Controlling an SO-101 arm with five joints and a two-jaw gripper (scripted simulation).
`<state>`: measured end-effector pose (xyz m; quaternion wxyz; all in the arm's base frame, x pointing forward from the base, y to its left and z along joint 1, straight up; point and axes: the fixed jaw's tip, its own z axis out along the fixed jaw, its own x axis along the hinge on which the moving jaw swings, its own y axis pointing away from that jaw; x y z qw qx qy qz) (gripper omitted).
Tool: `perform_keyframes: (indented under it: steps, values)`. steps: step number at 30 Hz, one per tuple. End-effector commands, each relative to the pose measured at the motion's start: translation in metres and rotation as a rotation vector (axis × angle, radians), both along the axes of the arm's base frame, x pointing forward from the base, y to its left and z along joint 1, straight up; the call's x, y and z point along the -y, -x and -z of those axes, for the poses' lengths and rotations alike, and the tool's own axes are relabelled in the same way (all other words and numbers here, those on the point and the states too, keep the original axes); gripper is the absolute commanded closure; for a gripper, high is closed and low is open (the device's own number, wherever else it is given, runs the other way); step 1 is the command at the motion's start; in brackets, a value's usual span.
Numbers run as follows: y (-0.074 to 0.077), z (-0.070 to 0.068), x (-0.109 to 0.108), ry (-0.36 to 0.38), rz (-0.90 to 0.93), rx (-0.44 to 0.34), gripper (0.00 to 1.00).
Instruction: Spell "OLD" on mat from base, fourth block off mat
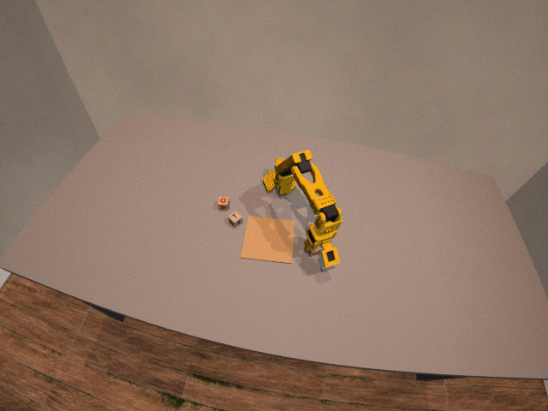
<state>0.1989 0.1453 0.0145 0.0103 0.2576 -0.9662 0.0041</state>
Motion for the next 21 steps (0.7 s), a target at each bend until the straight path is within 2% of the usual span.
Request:
perform_keyframes:
  steps: [1,5,13,21]
  values:
    - [-0.0092,-0.0165,-0.0045,-0.049,0.001,0.071,0.84]
    - [-0.0092,-0.0165,-0.0045,-0.049,0.001,0.071,0.86]
    - [-0.0092,-0.0165,-0.0045,-0.049,0.001,0.071,0.99]
    - [-0.0092,-0.0169,-0.0046,-0.05,0.001,0.072,1.0]
